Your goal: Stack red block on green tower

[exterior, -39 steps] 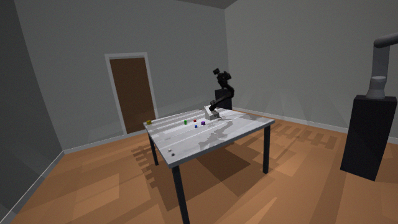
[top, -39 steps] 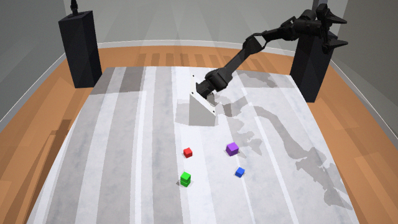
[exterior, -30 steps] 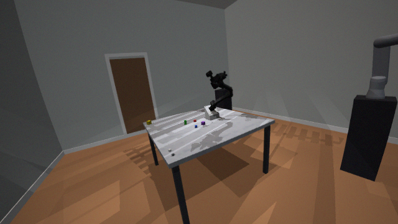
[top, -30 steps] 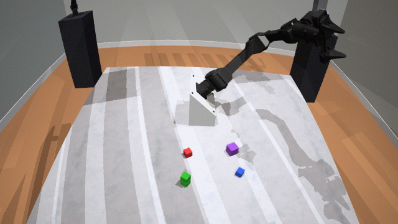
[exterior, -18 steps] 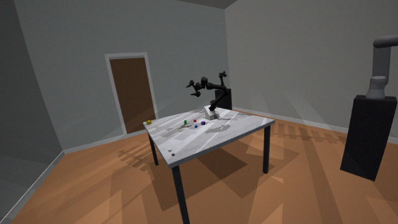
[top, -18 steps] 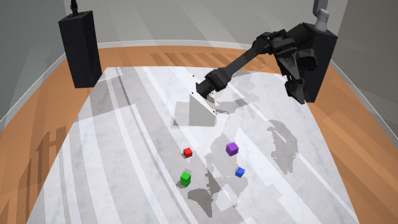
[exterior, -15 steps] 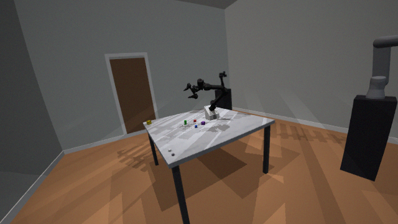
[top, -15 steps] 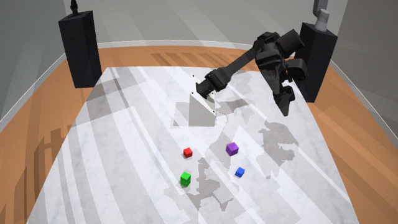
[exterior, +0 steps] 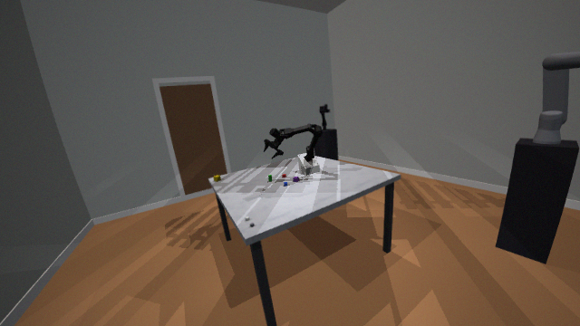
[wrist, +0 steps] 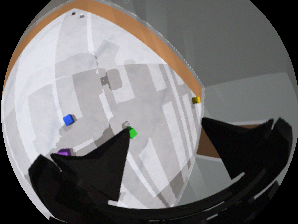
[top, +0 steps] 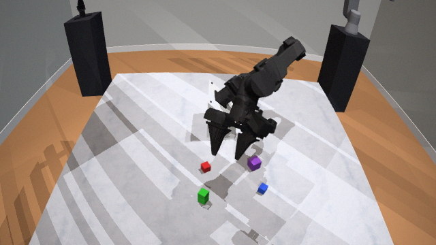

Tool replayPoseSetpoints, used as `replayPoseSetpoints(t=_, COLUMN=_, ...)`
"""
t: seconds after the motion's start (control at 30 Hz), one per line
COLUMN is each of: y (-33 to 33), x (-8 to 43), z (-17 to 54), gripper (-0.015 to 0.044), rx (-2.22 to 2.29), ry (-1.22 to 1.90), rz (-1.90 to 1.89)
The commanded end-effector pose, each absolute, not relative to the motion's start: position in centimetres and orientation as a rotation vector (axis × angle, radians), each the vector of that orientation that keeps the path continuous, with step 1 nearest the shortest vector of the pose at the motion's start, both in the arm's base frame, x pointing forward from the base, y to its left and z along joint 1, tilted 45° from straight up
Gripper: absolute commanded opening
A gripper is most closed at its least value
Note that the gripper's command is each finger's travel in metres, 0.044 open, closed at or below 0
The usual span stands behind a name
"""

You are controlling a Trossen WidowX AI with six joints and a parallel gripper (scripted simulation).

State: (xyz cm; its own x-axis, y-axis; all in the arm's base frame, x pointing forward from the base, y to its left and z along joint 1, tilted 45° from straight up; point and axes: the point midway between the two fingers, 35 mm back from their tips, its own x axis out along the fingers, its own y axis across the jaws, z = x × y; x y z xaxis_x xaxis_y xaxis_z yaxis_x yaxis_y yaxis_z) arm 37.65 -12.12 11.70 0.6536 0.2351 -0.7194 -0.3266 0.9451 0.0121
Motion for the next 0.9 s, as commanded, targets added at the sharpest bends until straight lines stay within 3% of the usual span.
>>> replayPoseSetpoints(t=0.0, y=-11.4, x=35.7, z=7.4, gripper=0.044, rx=-0.082, ry=0.905, rz=0.416)
replayPoseSetpoints(t=0.5, y=-5.2, x=25.4, z=-3.9, gripper=0.044, rx=0.204, ry=1.2, rz=0.87)
replayPoseSetpoints(t=0.87, y=-3.5, x=25.3, z=-5.4, gripper=0.044, rx=0.22, ry=1.207, rz=0.889)
